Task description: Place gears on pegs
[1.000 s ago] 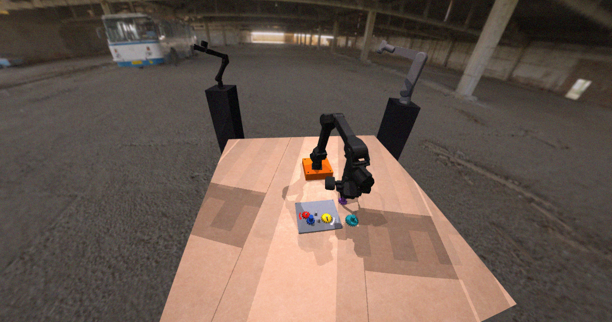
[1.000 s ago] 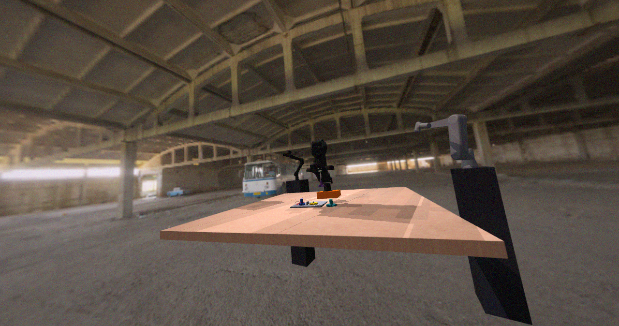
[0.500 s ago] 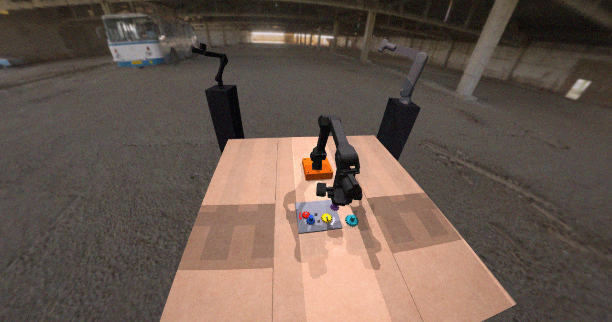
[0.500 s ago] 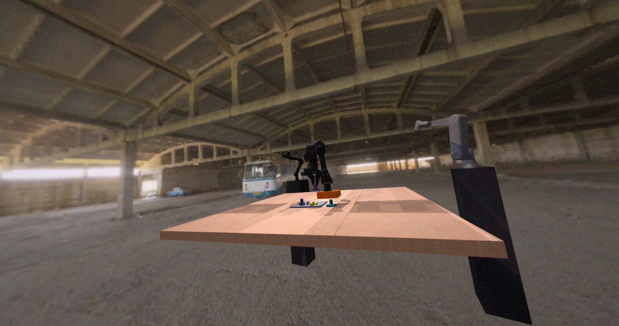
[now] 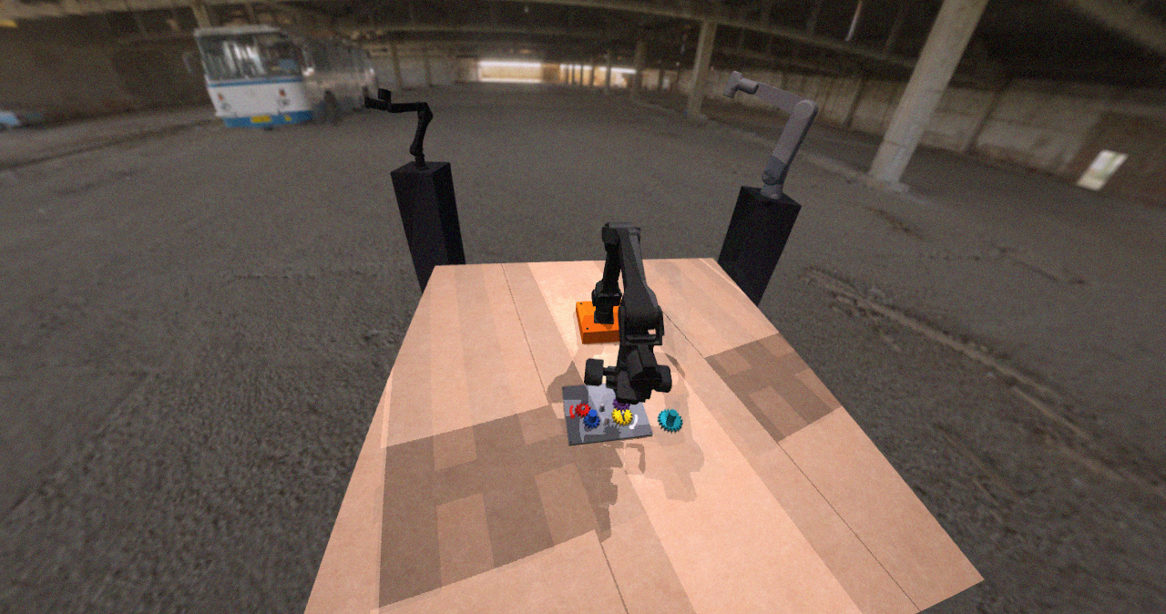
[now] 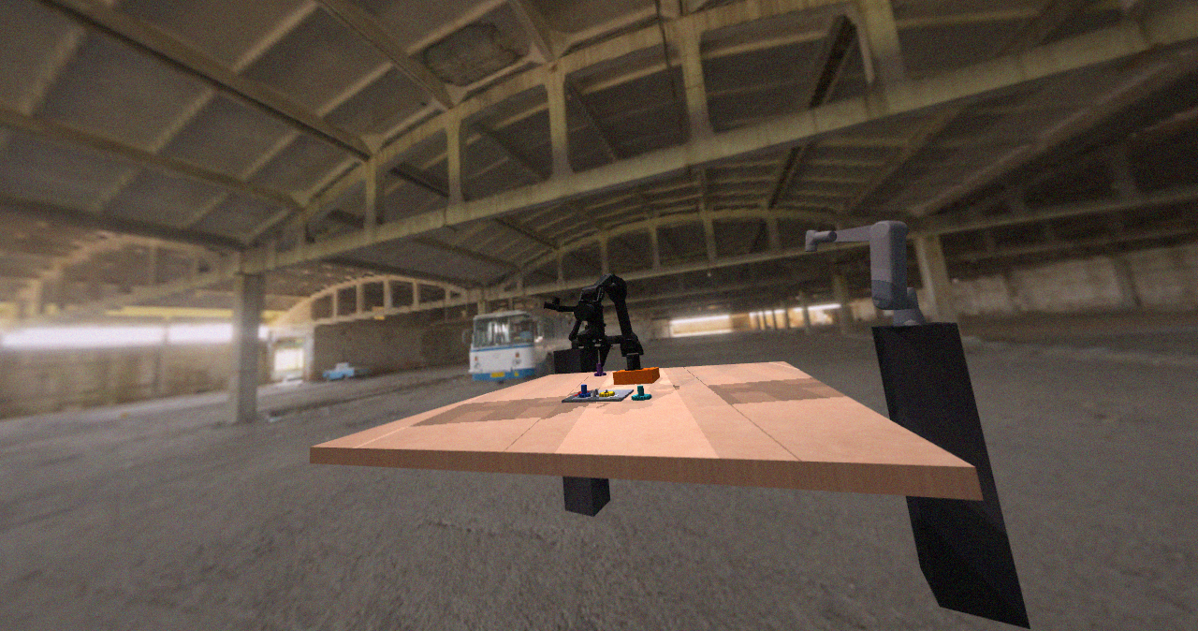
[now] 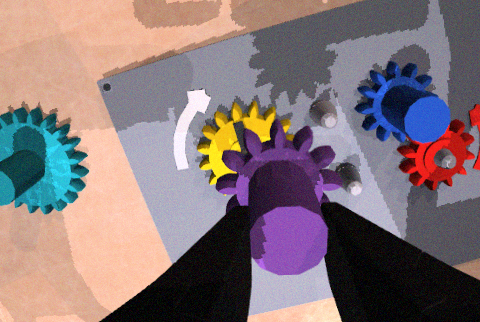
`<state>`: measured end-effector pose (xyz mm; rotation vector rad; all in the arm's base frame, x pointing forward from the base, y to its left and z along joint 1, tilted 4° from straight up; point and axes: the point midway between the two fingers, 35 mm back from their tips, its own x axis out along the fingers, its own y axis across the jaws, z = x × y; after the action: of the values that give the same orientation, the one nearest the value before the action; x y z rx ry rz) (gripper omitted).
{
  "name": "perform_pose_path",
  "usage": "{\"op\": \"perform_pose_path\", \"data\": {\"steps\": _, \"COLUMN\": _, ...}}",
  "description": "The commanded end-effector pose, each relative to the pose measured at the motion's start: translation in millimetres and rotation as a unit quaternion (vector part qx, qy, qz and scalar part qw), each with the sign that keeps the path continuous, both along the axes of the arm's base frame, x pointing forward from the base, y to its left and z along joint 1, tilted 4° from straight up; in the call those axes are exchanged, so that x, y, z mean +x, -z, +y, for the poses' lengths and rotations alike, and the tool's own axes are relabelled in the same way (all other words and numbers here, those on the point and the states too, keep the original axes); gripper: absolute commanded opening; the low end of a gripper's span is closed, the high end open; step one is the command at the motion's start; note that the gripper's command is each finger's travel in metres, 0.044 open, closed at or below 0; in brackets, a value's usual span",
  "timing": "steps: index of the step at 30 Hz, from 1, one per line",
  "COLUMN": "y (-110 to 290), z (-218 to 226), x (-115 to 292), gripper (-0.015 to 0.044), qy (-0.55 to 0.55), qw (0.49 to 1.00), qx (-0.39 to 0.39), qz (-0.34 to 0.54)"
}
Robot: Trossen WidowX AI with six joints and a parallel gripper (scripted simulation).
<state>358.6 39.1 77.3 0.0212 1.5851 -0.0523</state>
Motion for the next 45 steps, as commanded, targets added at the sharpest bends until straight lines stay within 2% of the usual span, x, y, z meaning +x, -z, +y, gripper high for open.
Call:
{"op": "perform_pose_path", "data": {"steps": 1, "y": 11.2, "z": -13.9, "x": 2.0, "gripper": 0.0000, "qy": -0.002, "qw": 1.000, "qx": -0.003, "qz": 0.007}}
{"op": "perform_pose_path", "data": {"steps": 17, "y": 16.6, "z": -28.5, "x": 4.8, "gripper": 0.0000, "qy": 0.017, "qw": 1.000, "qx": -0.004, "qz": 0.007}}
{"op": "perform_pose_path", "data": {"steps": 31, "y": 14.2, "z": -28.6, "x": 5.0, "gripper": 0.0000, "qy": 0.211, "qw": 0.978, "qx": -0.008, "qz": 0.002}}
{"op": "perform_pose_path", "data": {"steps": 45, "y": 13.0, "z": -28.7, "x": 4.9, "gripper": 0.0000, "qy": 0.405, "qw": 0.914, "qx": -0.012, "qz": -0.003}}
